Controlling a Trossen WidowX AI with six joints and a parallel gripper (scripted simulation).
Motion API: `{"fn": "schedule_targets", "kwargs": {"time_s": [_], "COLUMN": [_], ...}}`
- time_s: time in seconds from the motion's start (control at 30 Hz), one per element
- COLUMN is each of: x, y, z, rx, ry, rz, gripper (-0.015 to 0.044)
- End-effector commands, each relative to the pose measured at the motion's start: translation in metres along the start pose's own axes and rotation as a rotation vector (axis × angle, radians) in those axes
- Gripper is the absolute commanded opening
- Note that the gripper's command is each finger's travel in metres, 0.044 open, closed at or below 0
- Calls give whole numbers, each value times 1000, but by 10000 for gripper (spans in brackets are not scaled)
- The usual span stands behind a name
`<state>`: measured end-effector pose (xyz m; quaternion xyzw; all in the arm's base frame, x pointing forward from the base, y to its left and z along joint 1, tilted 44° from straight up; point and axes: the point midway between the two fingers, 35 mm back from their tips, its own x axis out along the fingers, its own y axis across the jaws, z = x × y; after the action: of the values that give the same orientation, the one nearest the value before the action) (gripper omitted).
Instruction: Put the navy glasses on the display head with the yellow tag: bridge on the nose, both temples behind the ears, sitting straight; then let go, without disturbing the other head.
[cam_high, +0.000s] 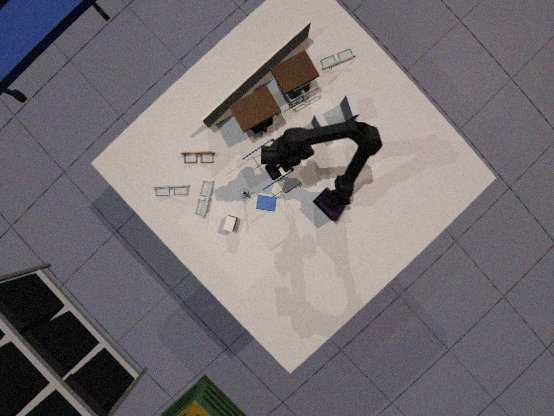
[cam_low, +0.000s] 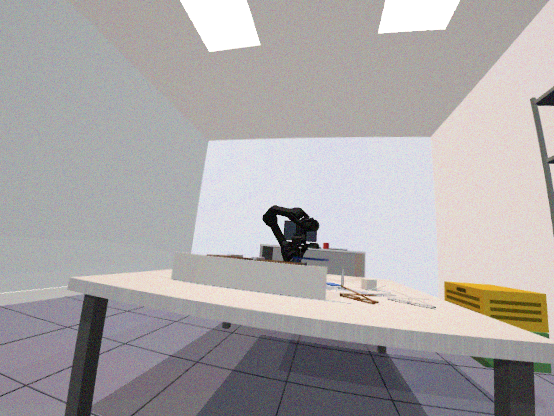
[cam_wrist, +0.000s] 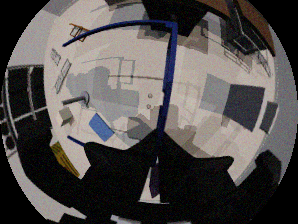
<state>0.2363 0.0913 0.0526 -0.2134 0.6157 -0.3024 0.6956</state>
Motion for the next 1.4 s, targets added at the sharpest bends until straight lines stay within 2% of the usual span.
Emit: {"fn": "schedule_targets", "kwargs": {"time_s": [0.0, 1.37], "x": [3, 37], "y": [-1, 0], "z": [0, 2], "rx": [-3, -3], "ry": [-3, -4], "rz": [-1, 0], "gripper": [0, 0]}}
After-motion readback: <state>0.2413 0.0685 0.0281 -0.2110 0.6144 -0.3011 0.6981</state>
